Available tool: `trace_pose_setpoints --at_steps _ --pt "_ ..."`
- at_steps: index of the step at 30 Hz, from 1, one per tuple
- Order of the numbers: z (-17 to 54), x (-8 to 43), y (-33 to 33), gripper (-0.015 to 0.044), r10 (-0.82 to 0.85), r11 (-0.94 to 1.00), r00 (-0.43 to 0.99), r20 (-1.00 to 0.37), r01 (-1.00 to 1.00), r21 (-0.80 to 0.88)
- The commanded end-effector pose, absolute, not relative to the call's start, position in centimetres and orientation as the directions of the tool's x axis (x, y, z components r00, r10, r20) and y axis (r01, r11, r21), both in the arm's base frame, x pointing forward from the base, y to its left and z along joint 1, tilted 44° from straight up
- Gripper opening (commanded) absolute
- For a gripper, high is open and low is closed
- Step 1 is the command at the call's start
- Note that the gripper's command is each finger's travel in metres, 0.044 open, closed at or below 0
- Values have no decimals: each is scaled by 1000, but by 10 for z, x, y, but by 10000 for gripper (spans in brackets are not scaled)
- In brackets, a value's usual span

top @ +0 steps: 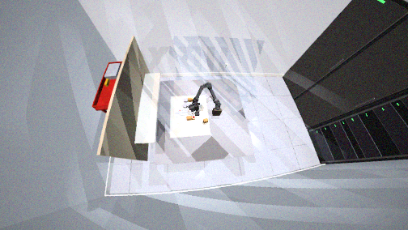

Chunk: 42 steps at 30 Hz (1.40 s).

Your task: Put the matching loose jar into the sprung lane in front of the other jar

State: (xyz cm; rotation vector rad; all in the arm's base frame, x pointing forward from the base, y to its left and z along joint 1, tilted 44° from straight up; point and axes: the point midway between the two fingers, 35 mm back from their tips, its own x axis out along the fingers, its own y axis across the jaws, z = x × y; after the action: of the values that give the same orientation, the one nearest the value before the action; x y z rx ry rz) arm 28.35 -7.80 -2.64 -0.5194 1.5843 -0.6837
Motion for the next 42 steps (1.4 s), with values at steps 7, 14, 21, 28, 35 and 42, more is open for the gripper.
trace_pose_setpoints --at_steps 7,14,21,28,35,42 --pt "-26 288 -79 0 -683 719 -123 -720 56 -692" --pt "-26 291 -79 0 -683 719 -123 -720 56 -692" --pt "-26 293 -80 0 -683 719 -123 -720 56 -692" --pt "-27 296 -80 0 -683 719 -123 -720 56 -692" --pt "-27 298 -80 0 -683 719 -123 -720 56 -692" --pt "-27 301 -81 0 -683 719 -123 -720 56 -692"
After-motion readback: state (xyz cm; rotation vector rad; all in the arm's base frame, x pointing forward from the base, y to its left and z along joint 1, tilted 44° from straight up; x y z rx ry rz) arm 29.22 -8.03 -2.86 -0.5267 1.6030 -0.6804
